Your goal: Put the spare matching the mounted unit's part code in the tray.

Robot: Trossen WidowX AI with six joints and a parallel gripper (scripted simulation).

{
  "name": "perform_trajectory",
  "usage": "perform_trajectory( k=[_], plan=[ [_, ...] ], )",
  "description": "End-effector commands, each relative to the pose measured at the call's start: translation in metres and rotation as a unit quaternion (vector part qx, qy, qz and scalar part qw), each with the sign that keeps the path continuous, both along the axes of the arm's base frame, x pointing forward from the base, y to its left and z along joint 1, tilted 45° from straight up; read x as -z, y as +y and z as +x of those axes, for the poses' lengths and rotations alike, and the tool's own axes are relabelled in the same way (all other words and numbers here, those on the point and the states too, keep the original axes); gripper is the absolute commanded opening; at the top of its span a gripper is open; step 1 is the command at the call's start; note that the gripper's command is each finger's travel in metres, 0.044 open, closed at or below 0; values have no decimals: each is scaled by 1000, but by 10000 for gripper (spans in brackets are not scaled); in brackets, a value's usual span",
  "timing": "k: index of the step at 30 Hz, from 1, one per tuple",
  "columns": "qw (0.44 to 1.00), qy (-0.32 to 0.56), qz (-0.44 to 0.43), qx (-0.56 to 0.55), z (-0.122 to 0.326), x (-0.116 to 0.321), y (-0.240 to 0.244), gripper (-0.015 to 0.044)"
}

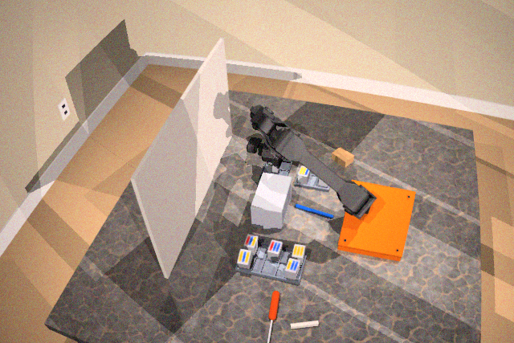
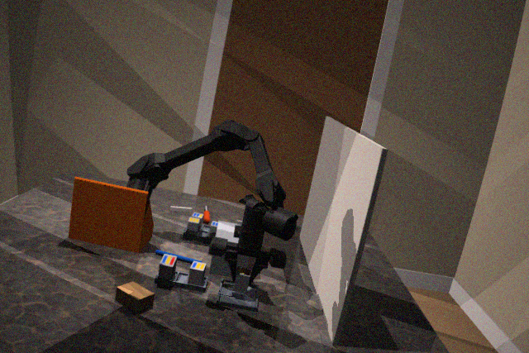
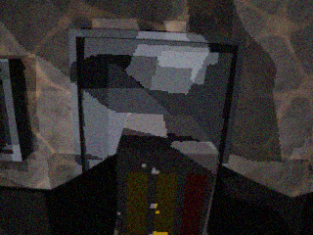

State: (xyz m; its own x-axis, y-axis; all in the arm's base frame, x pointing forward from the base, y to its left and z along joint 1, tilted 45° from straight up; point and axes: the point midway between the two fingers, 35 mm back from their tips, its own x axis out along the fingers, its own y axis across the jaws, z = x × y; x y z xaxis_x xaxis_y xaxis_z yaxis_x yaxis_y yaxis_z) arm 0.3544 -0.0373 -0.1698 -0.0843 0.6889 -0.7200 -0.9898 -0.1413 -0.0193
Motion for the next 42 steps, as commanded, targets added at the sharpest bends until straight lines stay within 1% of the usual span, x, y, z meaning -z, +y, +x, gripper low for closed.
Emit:
perform_trajectory(
  k=[1,9,26,28,32,34,42],
  plan=[
    [1000,-1,2,5,0,2,2,0],
    [1000,-1,3,5,-3,7,8,0],
    [1000,0,1,0,-2,6,7,440],
    [1000,0,0,0,0,-2,-1,440],
    [1000,0,-1,4,6,-50,-50,440],
    [1000,0,0,4,6,-66,-64,440],
    [1000,-8,-2,13,9,-67,-67,440]
  ],
)
